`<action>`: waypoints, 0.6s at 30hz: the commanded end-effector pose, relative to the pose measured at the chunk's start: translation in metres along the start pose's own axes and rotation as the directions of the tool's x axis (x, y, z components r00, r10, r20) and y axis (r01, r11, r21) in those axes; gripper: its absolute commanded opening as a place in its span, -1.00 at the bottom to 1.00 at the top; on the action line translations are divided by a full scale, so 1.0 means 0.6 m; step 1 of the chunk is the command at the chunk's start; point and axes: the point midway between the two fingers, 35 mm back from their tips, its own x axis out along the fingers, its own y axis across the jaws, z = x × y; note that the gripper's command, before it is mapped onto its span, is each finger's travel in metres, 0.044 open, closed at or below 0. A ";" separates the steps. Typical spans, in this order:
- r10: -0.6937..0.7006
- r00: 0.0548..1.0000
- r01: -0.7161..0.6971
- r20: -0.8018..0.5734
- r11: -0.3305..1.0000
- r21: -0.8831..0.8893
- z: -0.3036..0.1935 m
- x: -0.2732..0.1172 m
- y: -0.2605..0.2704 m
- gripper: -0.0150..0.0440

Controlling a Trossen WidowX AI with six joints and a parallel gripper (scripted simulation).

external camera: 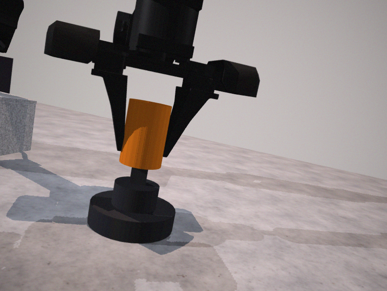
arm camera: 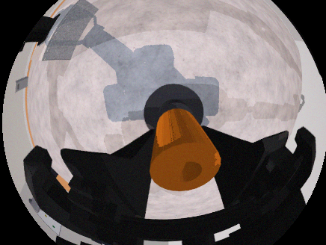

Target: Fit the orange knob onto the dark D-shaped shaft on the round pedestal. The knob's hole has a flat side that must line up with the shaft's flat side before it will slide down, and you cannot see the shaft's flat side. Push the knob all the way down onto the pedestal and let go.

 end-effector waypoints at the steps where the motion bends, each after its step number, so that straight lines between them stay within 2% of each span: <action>1: -0.003 1.000 0.004 -0.001 0.928 0.373 0.000 -0.004 -0.001 -0.49; 9: -0.003 1.000 0.003 -0.001 0.606 0.796 -0.001 -0.003 -0.002 -0.49; 14: -0.003 1.000 0.003 -0.002 0.326 0.945 0.000 -0.001 -0.002 -0.49; 18: -0.004 1.000 0.002 -0.002 0.062 0.998 0.000 0.001 -0.003 -0.49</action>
